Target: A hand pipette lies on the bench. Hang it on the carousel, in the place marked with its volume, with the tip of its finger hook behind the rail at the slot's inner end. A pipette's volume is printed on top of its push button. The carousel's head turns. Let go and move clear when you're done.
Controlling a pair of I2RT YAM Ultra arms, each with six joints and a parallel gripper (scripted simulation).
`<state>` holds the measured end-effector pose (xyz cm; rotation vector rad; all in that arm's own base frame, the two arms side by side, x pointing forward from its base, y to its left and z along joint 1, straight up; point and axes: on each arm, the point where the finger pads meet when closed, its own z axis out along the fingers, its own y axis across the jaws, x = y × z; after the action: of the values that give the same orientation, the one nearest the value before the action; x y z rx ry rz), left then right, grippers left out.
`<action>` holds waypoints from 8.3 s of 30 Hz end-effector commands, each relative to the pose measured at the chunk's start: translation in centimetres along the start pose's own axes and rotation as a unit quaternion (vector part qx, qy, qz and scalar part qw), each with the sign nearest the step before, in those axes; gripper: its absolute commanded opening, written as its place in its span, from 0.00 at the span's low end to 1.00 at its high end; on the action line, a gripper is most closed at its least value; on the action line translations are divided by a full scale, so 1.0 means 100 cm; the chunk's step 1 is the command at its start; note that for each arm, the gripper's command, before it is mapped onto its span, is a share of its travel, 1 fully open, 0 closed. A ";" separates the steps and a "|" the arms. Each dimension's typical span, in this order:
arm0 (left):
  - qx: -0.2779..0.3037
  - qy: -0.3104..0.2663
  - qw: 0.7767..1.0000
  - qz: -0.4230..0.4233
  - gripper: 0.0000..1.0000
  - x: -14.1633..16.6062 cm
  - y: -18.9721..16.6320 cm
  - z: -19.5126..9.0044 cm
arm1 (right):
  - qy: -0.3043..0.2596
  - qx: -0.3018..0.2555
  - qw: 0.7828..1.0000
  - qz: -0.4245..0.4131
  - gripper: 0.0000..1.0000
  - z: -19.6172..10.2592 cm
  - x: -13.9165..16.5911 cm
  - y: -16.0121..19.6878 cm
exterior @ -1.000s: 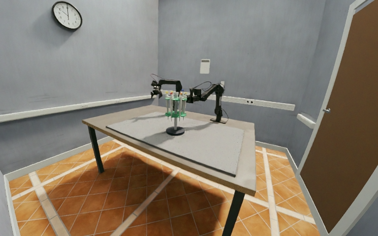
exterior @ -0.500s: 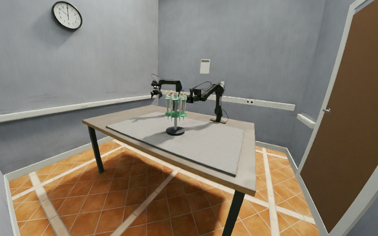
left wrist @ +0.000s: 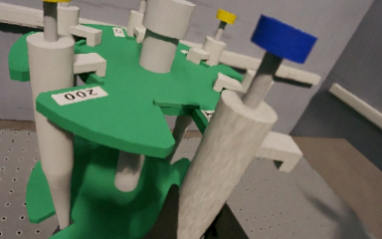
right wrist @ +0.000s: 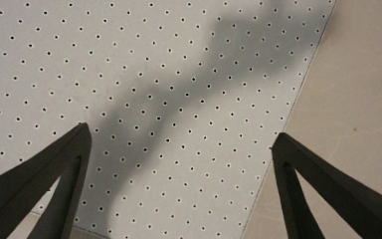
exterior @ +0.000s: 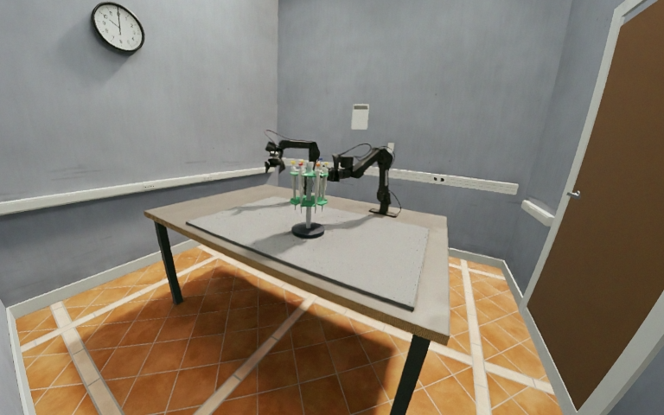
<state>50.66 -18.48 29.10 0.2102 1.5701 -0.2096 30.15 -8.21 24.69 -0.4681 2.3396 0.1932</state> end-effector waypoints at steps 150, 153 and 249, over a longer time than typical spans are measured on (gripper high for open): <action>-0.098 -0.021 0.995 -0.002 0.12 -0.022 0.020 0.033 | -0.014 0.003 1.000 -0.005 1.00 -0.003 -0.006 -0.004; -0.098 -0.021 0.995 -0.002 0.12 -0.022 0.020 0.033 | -0.014 0.003 1.000 -0.005 1.00 -0.003 -0.006 -0.004; -0.190 -0.021 0.982 -0.006 0.12 -0.024 0.020 0.032 | -0.014 0.003 1.000 -0.005 1.00 -0.003 -0.006 -0.004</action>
<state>54.15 -18.29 29.21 -0.0635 1.5779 0.0682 30.15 -8.21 24.69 -0.4682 2.3396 0.1932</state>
